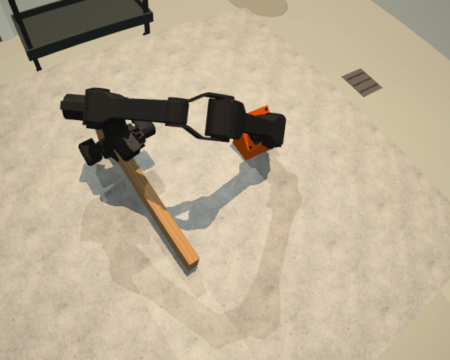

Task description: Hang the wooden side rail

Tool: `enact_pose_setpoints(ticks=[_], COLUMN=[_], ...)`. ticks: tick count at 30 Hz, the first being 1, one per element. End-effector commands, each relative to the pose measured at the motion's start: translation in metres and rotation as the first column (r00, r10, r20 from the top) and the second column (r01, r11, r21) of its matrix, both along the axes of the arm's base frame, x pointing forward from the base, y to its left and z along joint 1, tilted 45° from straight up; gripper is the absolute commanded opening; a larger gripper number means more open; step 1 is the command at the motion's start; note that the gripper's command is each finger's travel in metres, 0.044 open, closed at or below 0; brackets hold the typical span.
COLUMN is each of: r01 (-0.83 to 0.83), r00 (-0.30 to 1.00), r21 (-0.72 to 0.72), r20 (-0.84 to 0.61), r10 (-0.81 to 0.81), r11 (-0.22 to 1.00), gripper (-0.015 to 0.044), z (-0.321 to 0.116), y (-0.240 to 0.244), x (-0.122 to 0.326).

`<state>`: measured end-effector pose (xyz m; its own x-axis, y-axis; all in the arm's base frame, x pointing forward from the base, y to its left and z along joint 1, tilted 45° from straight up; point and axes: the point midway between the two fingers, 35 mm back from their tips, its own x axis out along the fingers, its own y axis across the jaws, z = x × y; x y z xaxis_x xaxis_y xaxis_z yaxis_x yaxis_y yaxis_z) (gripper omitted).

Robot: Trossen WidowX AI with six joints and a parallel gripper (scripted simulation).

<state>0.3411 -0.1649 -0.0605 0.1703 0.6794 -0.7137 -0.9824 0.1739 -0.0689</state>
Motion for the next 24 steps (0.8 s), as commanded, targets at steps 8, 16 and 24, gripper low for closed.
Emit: enact_pose_setpoints(ticks=[8,16,24], r01=[0.006,0.006,0.006], r00=[1.000,1.000,1.000], r21=[-0.008,-0.008,-0.008], r20=[0.006,0.006,0.007], r10=[-0.006,-0.006,-0.006], r11=[1.000,1.000,1.000], gripper=[0.0000,0.0000,0.0000], z=[0.0002,-0.0007,-0.0017], y=[-0.0055,-0.0045,-0.0036], x=[0.0005,0.0007,0.0010])
